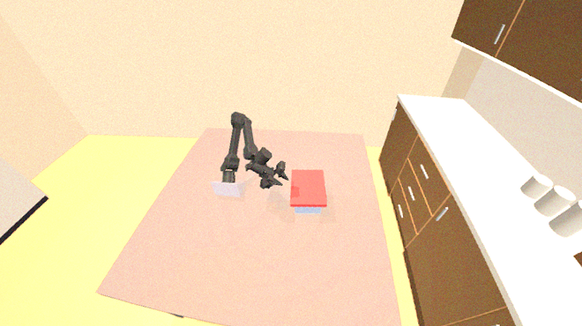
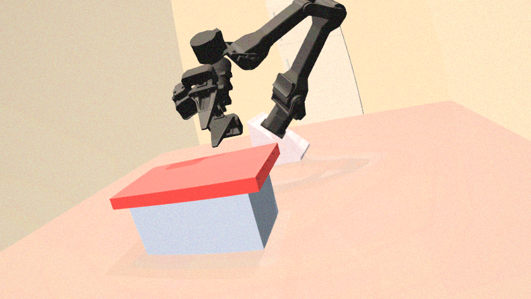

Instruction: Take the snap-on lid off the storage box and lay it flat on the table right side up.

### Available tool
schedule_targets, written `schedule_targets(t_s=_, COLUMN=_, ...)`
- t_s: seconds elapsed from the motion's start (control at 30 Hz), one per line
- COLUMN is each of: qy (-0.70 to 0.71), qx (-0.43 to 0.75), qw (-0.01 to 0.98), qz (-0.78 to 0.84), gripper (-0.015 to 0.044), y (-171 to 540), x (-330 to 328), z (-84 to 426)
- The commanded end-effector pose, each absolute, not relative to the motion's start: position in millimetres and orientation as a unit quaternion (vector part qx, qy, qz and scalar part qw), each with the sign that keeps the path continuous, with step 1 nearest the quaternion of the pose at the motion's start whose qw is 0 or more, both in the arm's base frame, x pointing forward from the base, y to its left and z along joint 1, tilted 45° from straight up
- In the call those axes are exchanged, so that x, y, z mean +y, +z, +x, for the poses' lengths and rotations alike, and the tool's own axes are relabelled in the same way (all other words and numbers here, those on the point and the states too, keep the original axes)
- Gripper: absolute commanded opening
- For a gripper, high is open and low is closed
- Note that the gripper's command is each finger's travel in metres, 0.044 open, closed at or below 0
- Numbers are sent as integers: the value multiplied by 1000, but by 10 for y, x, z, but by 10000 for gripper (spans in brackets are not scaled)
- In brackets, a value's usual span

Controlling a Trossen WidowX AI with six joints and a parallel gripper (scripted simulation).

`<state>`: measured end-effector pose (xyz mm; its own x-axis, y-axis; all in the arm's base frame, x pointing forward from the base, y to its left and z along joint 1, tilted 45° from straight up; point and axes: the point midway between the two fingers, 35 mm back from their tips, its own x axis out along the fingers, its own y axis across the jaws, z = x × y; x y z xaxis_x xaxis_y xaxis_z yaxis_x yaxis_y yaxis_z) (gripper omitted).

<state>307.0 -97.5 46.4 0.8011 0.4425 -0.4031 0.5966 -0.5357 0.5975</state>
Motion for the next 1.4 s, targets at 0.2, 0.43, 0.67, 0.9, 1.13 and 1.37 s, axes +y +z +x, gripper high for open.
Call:
schedule_targets(t_s=0.2, qy=-107, qx=299, qw=376, qz=871, gripper=235, y=372, x=-914, z=3203)
schedule_targets(t_s=0.43, qy=-106, qx=299, qw=376, qz=870, gripper=235, y=327, x=-860, z=3293)
schedule_targets(t_s=0.67, qy=-105, qx=298, qw=375, qz=871, gripper=235, y=287, x=-801, z=3386)
schedule_targets(t_s=0.9, qy=-102, qx=296, qw=374, qz=873, gripper=235, y=251, x=-735, z=3475)
schedule_targets(t_s=1.13, qy=-101, qx=295, qw=373, qz=874, gripper=156, y=239, x=-710, z=3506)
schedule_targets(t_s=1.37, qy=-101, qx=295, qw=373, qz=874, gripper=110, y=239, x=-710, z=3506)
